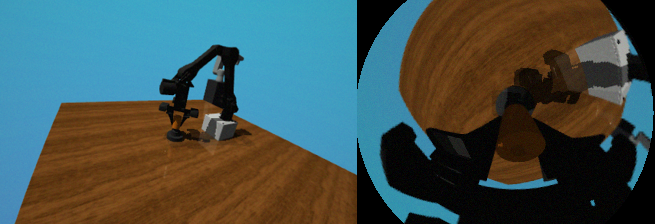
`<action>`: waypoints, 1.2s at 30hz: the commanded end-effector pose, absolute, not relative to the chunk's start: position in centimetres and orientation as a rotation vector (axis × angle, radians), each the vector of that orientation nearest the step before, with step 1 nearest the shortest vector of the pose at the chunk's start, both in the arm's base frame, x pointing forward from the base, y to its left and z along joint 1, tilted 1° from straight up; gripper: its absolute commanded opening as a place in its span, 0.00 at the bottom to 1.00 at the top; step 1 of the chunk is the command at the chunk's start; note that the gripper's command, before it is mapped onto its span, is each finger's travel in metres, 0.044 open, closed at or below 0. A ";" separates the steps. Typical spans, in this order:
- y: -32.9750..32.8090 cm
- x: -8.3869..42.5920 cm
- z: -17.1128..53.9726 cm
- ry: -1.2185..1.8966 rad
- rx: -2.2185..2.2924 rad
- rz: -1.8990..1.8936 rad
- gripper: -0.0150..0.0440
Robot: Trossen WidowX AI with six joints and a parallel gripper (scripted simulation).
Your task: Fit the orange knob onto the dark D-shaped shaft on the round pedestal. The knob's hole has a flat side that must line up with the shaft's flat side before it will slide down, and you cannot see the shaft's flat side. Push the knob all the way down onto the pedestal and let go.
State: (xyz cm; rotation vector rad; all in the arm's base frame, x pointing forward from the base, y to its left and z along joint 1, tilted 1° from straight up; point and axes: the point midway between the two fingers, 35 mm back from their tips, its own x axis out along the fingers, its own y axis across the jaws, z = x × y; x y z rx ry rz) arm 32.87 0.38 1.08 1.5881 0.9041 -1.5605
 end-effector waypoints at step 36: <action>0.3 32.9 1.1 0.755 1.733 -1.704 0.25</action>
